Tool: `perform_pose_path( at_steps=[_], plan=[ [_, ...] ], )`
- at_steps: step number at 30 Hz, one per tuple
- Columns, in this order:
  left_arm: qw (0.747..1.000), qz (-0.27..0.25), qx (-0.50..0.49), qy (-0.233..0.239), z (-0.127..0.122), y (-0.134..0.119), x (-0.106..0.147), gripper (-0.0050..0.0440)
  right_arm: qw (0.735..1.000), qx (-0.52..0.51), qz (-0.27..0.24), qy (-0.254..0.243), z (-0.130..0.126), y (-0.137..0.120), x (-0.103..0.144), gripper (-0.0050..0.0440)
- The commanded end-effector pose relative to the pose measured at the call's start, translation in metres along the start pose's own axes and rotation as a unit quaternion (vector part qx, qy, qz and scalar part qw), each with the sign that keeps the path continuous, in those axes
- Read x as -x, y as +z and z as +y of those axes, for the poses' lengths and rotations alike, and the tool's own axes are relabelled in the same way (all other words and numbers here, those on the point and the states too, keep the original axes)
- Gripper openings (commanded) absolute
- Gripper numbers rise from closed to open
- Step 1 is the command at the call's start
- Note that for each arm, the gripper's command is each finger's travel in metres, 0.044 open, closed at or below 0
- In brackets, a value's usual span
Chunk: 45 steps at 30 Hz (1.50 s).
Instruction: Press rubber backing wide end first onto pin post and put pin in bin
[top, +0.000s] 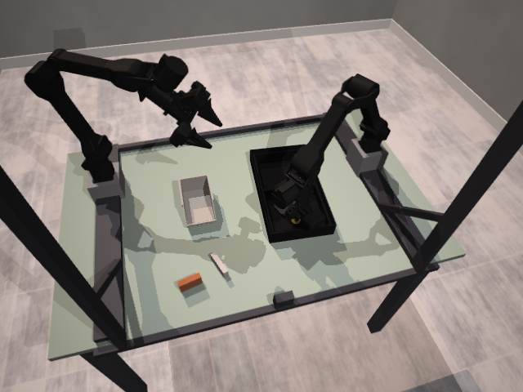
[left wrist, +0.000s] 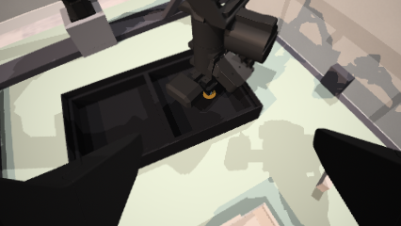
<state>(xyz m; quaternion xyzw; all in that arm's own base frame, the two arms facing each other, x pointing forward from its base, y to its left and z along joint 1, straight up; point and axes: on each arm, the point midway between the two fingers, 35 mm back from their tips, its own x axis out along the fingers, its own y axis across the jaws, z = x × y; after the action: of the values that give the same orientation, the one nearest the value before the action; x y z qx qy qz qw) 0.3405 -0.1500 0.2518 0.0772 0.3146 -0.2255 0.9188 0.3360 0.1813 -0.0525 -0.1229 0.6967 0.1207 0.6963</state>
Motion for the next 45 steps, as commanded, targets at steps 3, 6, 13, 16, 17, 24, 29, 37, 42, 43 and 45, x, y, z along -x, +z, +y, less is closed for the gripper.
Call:
perform_pose_path(
  at_steps=[3,6,13,16,17,24,29,37,42,43,45],
  plan=[
    [1.0,-0.013,-0.001,0.0,0.0,0.007,0.007,0.044,1.0,0.001,0.015,0.0,0.001,-0.004,-0.014,-0.005],
    [1.0,-0.013,-0.001,0.0,0.0,0.007,0.007,0.044,1.0,0.001,0.015,0.0,0.001,-0.004,-0.014,-0.005],
    [1.0,-0.013,-0.001,0.0,0.0,0.007,0.007,0.044,1.0,0.001,0.012,0.001,0.001,0.006,0.005,-0.005],
    [1.0,-0.013,-0.001,0.0,0.0,0.007,0.007,0.044,1.0,0.001,0.013,0.0,0.001,0.007,0.007,-0.005],
    [1.0,-0.013,-0.001,0.0,0.0,0.007,0.007,0.044,1.0,0.001,0.012,0.0,0.001,0.007,0.007,-0.005],
    [1.0,-0.013,-0.001,0.0,0.0,0.007,0.007,0.044,1.0,0.001,0.012,0.0,0.001,0.007,0.007,-0.005],
    [1.0,-0.013,-0.001,0.0,0.0,0.007,0.007,0.044,1.0,0.001,0.006,0.001,0.001,0.008,0.02,-0.005],
    [1.0,-0.013,-0.001,0.0,0.0,0.007,0.007,0.044,1.0,0.001,0.004,0.001,0.001,0.007,0.081,-0.005],
    [1.0,-0.013,-0.001,0.0,0.0,0.007,0.007,0.044,1.0,0.0,0.009,0.0,-0.002,0.007,0.078,-0.005],
    [1.0,-0.011,0.0,0.001,0.001,0.003,0.008,0.044,1.0,-0.001,0.006,0.0,-0.004,0.009,0.078,-0.005],
    [1.0,-0.011,0.003,0.006,0.003,0.0,0.011,0.044,1.0,-0.006,0.002,-0.003,-0.012,0.014,0.072,-0.005]
  ],
)
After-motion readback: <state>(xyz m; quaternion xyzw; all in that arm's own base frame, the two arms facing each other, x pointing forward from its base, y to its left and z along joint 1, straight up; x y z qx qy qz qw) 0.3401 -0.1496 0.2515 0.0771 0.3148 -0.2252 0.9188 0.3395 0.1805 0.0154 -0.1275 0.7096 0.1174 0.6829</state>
